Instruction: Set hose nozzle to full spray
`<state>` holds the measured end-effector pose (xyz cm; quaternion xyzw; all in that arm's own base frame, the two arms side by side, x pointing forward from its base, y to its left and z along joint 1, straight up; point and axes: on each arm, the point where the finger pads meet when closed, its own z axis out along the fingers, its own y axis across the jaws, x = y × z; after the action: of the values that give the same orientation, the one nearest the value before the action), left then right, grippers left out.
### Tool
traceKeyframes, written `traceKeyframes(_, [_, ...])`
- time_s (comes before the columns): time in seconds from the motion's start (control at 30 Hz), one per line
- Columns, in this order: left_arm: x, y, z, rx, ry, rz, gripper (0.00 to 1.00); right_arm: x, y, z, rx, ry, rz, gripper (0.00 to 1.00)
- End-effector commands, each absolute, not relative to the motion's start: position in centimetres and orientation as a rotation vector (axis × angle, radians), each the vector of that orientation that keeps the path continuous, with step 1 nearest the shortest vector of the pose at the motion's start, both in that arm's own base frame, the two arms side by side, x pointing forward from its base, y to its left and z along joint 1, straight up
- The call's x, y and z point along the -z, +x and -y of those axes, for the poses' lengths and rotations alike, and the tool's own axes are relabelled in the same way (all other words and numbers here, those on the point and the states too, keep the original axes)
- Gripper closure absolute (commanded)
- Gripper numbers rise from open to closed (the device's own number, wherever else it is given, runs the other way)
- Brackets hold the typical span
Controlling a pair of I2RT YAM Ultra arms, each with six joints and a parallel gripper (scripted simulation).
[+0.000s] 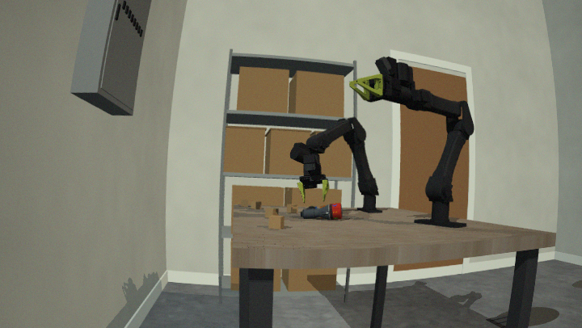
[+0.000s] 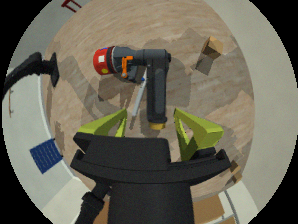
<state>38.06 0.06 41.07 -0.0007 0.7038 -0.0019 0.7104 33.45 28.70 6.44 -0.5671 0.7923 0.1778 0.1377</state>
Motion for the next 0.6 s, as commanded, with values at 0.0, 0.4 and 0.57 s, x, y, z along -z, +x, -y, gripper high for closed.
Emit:
traceKeyframes(0.0, [-41.3, 38.3, -0.5, -0.004, -0.008, -1.551, 0.63, -5.0, 32.9, -29.7, -0.539, -1.655, -2.288, 0.23])
traceKeyframes(0.4, [-41.3, 38.3, -0.5, -0.004, -0.008, -1.551, 0.63, -3.4, 33.1, -30.3, -0.530, -1.646, -2.285, 0.23])
traceKeyframes(0.57, [-41.3, 38.3, -0.5, -0.004, -0.008, -1.551, 0.63, -2.7, 33.0, -30.6, -0.527, -1.650, -2.288, 0.23])
